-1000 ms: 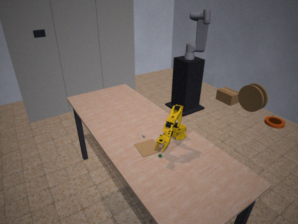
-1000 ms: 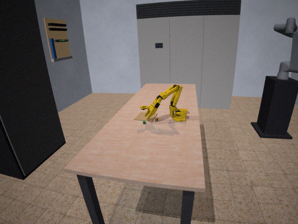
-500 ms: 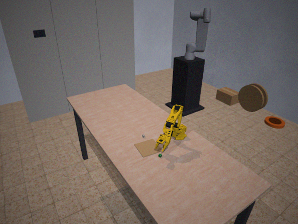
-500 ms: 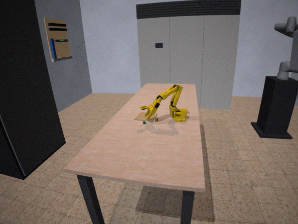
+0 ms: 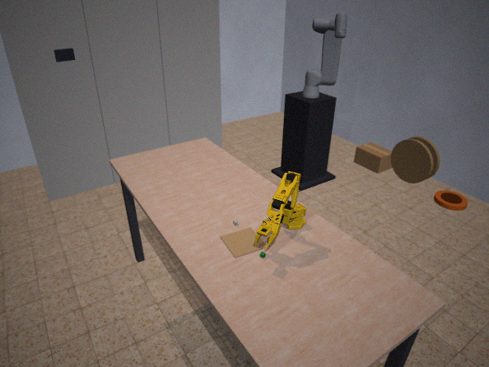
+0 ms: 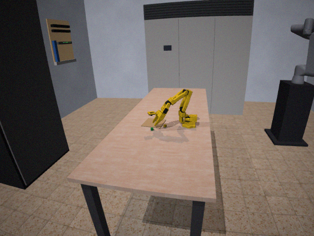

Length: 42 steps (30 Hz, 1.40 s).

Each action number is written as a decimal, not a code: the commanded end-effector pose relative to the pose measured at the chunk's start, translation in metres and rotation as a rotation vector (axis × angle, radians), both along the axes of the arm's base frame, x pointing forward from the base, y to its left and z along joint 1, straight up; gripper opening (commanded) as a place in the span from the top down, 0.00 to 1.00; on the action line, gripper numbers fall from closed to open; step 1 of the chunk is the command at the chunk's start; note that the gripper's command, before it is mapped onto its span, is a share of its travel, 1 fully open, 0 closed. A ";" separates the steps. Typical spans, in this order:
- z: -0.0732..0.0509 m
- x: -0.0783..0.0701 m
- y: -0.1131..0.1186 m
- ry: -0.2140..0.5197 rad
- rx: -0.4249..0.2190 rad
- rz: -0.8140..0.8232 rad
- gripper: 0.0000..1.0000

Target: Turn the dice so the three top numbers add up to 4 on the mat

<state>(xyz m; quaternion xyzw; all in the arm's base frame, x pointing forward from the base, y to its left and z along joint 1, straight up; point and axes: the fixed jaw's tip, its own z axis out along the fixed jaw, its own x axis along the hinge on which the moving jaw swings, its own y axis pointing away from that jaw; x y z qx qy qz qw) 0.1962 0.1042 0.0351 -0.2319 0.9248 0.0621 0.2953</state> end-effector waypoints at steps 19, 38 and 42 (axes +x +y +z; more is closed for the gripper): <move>0.007 -0.003 -0.002 0.028 -0.075 0.083 0.75; 0.015 -0.049 -0.030 0.306 -0.352 0.428 0.75; 0.018 -0.056 -0.034 0.349 -0.381 0.482 0.75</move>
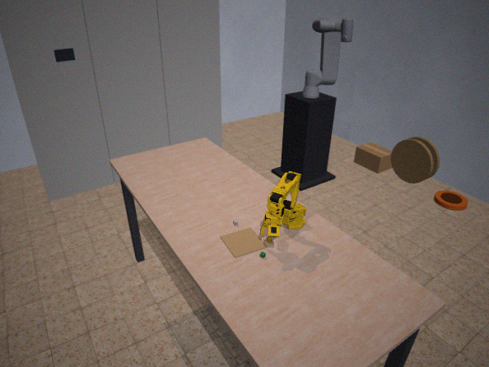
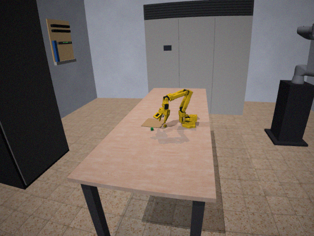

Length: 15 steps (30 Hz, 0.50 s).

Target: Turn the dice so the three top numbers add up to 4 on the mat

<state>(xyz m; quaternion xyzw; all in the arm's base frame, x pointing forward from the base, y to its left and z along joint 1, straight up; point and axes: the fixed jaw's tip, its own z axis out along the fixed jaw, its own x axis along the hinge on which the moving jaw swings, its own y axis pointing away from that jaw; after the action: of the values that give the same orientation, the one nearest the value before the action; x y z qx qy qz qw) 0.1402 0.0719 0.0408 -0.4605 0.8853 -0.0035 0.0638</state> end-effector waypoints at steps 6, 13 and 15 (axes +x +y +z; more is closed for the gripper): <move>0.016 -0.009 -0.007 0.058 -0.037 0.105 0.75; 0.017 -0.011 -0.008 0.069 -0.042 0.116 0.75; 0.017 -0.011 -0.008 0.069 -0.042 0.116 0.75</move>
<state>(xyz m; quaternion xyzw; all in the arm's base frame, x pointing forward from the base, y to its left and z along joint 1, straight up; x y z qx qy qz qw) 0.1232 0.0623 0.0506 -0.5102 0.8601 -0.0005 -0.0012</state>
